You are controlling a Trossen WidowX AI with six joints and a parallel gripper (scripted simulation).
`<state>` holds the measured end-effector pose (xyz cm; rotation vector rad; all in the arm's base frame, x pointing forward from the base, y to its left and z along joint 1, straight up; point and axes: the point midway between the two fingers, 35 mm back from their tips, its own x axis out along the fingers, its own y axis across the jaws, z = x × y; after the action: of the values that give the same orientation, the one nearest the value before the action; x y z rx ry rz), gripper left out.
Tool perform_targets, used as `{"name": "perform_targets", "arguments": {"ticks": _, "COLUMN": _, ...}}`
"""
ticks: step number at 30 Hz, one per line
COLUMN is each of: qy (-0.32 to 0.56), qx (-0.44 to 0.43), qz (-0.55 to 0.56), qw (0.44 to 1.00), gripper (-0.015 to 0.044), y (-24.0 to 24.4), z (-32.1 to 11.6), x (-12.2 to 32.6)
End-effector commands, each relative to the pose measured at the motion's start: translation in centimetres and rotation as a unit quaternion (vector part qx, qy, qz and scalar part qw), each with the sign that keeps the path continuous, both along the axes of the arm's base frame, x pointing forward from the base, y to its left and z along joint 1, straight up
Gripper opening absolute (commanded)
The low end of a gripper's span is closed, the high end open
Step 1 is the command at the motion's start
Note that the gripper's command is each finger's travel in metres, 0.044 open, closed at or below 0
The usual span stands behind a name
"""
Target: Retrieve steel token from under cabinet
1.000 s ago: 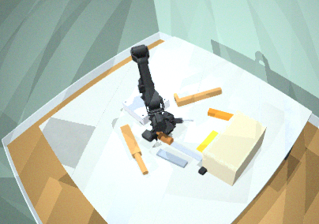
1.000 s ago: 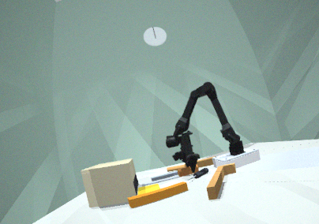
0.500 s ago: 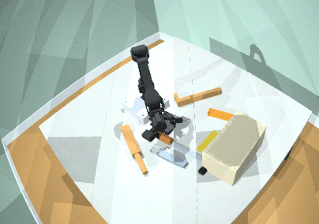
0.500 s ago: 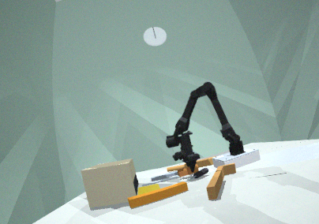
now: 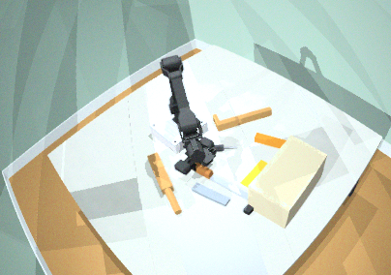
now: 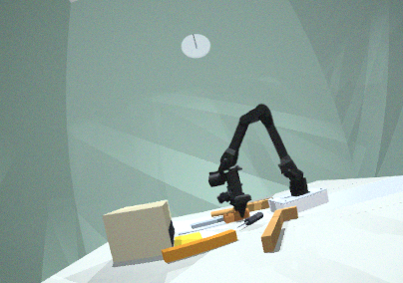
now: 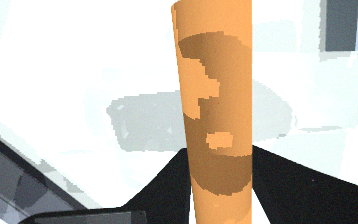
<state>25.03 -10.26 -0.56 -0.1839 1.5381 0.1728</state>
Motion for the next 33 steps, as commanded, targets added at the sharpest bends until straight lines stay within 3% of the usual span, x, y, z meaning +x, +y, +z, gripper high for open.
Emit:
{"name": "perform_targets", "arguments": {"ticks": 1, "qy": 0.000, "qx": -0.001, "qz": -0.001, "qw": 1.000, "gripper": 0.0000, "y": 0.1, "z": 0.0, "x": 0.6}}
{"name": "perform_targets", "arguments": {"ticks": 33, "qy": -0.002, "qx": 0.000, "qz": 0.000, "qw": 1.000, "gripper": 0.0000, "y": 1.0, "z": 0.2, "x": 4.7}}
